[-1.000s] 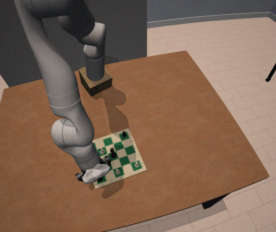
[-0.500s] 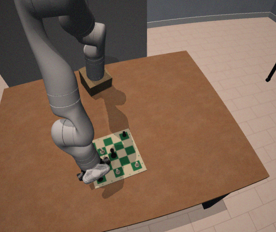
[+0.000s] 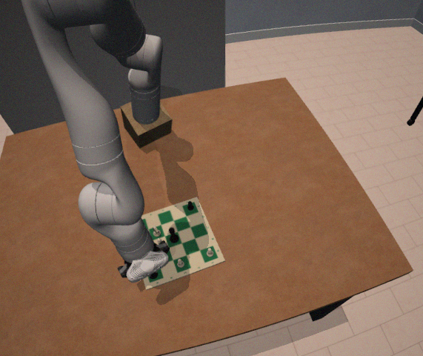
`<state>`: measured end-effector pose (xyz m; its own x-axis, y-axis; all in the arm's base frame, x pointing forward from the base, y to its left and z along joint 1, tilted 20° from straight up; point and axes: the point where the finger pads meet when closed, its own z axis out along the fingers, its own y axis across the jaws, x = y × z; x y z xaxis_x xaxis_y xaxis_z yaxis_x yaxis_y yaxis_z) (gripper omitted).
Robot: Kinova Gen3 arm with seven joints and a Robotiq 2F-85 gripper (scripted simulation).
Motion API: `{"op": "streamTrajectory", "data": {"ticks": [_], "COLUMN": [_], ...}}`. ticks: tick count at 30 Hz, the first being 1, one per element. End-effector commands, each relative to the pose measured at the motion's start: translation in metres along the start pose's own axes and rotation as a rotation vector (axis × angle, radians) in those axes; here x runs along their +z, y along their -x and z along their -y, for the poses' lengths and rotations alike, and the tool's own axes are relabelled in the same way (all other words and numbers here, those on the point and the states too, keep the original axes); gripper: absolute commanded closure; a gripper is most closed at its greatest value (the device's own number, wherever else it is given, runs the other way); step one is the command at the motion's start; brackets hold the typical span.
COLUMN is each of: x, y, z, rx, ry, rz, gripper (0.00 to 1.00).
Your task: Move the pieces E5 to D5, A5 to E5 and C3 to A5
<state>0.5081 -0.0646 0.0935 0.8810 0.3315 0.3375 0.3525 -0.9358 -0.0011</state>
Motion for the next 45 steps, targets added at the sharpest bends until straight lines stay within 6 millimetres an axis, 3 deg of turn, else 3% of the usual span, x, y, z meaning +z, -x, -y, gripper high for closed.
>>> {"op": "streamTrajectory", "data": {"ticks": [1,16,24,26,34,45], "x": [0.0,-0.004,-0.046,-0.046,-0.093,-0.1], "y": [0.0,0.0,0.0,0.0,0.0,0.0], "z": [0.0,0.0,0.0,0.0,0.0,0.0], "rx": [0.0,0.0,0.0,0.0,0.0,0.0], "ry": [0.001,0.001,0.001,0.001,0.001,0.001], "rz": [-0.001,-0.001,-0.001,-0.001,-0.001,-0.001], "gripper": [1.0,1.0,1.0,1.0,1.0,1.0]}}
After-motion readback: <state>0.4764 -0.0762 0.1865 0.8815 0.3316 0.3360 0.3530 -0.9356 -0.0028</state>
